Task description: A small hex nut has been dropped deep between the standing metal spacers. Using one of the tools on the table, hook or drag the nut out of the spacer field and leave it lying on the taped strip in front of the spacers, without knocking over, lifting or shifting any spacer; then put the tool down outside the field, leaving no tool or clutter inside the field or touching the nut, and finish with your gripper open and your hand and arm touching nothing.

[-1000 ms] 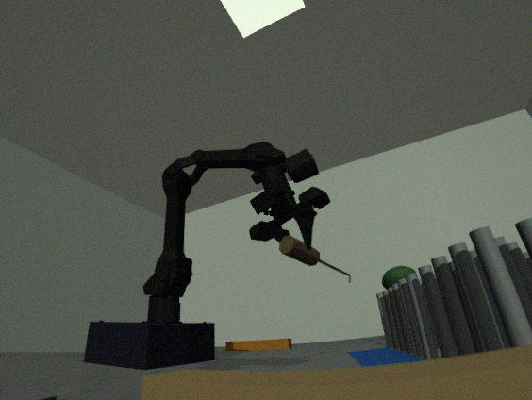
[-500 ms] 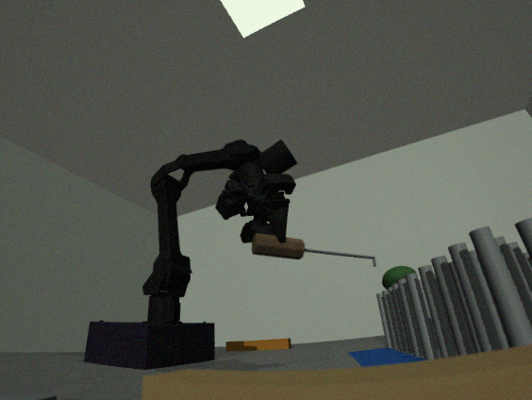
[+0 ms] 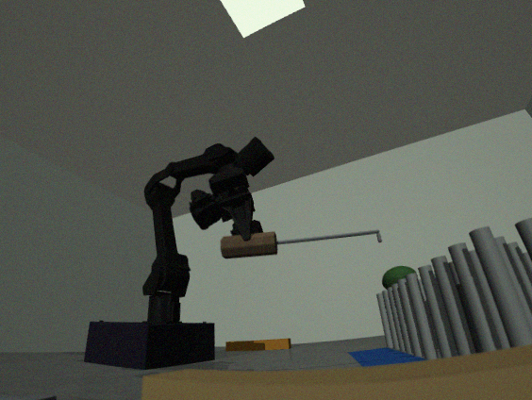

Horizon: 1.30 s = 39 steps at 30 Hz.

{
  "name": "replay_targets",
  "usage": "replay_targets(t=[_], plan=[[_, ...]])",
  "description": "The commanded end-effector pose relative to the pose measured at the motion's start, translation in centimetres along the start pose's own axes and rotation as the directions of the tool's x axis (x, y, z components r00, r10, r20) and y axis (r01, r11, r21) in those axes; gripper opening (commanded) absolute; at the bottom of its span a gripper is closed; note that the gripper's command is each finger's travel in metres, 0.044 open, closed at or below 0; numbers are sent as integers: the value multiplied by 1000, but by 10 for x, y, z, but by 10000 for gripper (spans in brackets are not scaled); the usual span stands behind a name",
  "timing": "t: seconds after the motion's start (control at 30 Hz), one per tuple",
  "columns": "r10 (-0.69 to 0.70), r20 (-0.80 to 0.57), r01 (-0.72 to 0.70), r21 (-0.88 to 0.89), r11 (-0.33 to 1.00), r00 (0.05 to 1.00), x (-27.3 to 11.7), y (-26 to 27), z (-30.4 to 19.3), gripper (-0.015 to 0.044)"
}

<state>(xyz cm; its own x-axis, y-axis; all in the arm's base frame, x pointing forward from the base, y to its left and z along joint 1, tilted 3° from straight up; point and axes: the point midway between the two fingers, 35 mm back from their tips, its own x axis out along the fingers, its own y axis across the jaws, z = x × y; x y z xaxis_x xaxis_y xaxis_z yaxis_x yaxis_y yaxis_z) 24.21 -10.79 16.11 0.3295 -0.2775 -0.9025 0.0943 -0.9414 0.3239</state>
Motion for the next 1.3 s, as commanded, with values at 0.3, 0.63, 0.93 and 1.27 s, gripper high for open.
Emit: replay_targets(t=[0.3, 0.63, 0.93, 1.27], plan=[[18, -10, -17, 36, 999, 1000, 26, 0, 0, 0], [19, -11, -18, 36, 999, 1000, 84, -13, 9, 0], [18, -11, -18, 32, 999, 1000, 128, -30, 28, 0], [18, -12, -18, 32, 999, 1000, 146, -40, 39, 0]])
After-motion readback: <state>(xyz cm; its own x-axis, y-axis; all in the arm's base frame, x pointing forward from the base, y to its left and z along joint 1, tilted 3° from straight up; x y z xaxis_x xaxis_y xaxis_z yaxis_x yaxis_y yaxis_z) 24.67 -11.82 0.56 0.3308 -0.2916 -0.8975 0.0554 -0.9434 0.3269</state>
